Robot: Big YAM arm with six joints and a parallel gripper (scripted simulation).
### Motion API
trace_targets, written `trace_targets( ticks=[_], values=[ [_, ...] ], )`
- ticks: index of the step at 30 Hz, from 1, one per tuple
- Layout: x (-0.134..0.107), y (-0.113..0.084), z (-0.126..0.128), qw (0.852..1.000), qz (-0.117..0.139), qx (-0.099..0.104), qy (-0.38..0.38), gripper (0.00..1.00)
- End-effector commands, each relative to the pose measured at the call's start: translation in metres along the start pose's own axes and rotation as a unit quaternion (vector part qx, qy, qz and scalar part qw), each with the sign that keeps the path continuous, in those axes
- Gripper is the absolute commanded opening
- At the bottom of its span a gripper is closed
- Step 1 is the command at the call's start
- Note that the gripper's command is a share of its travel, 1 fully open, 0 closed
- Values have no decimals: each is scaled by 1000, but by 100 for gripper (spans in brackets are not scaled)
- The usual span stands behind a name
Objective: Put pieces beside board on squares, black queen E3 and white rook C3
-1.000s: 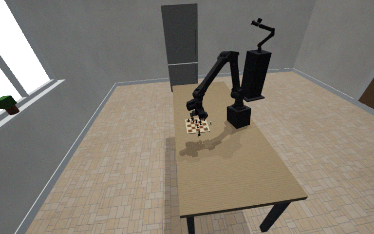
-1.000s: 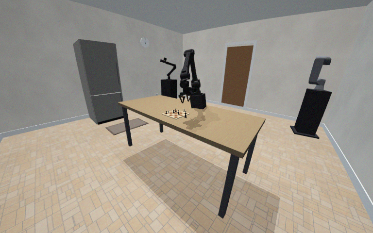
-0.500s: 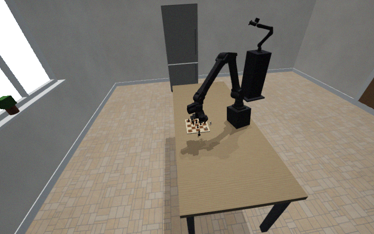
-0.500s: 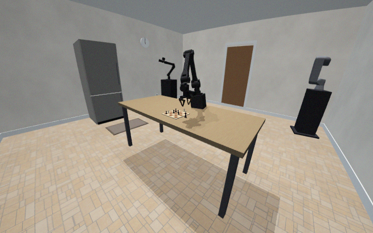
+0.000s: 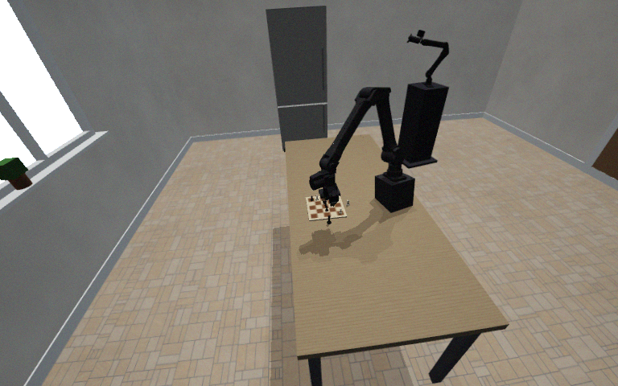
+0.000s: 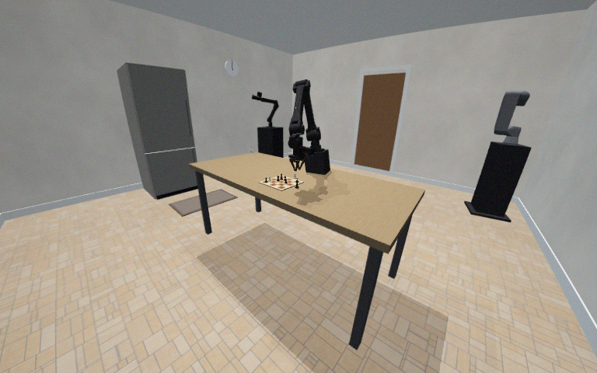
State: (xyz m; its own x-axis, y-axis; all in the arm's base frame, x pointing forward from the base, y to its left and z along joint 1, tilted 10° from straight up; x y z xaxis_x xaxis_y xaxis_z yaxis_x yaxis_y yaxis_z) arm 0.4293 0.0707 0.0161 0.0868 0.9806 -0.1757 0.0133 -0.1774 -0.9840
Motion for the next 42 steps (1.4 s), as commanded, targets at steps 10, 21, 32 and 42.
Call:
trace_targets(
  ticks=[10, 21, 32, 42],
  values=[
    [7, -19, -18, 999, -10, -29, -8, 40],
    [7, -18, -18, 999, -10, -29, -8, 40],
    [6, -2, -12, 1000, -6, -16, -8, 40],
    [-2, 16, -4, 1000, -3, -4, -3, 40]
  ],
)
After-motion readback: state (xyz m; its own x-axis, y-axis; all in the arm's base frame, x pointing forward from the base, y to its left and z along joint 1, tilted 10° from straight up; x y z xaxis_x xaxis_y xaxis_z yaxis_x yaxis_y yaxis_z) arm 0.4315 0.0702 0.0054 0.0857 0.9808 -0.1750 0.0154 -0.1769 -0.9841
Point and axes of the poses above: the point where the finger pads meet when closed, its own y axis out along the fingers, its own z axis across the jaws, x = y × z, the point moved 6 cm from there along -y, back along the fingers, and after that the axes turned 3 degrees about -y, right-handed, at the moved point
